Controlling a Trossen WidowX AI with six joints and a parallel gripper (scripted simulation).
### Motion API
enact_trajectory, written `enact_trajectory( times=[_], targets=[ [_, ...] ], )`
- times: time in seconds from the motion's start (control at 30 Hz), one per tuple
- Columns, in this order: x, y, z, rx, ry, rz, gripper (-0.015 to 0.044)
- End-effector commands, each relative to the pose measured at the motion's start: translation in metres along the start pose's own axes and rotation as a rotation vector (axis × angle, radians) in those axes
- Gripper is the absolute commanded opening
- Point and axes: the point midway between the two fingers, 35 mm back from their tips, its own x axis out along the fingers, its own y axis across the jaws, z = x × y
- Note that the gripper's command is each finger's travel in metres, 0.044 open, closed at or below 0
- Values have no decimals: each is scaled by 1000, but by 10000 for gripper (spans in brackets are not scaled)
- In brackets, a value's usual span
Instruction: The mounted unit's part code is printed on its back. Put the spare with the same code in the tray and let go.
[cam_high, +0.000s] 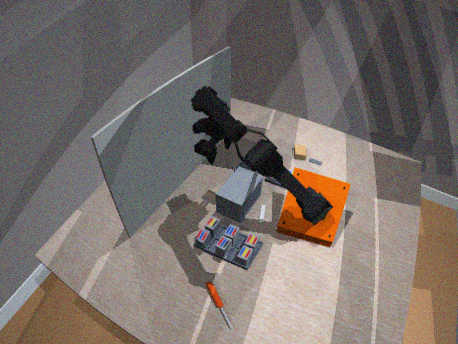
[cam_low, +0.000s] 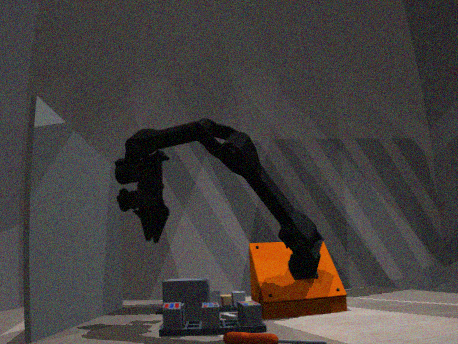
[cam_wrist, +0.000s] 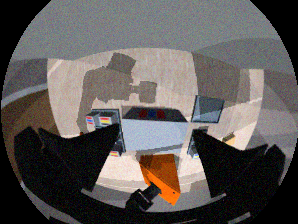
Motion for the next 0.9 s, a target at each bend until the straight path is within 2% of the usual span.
enact_trajectory(
  times=[0.0,0.3,0.37,0.57,0.77,0.87],
  targets=[
    [-4,-1,1,0,-13,8,440],
    [-4,-1,1,0,-13,8,440],
    [-1,11,1,-81,-13,3,440],
    [25,113,-16,-810,-6,-18,440],
    [51,205,-64,-1564,-8,8,440],
    [55,216,-73,-1669,-11,16,440]
  ],
)
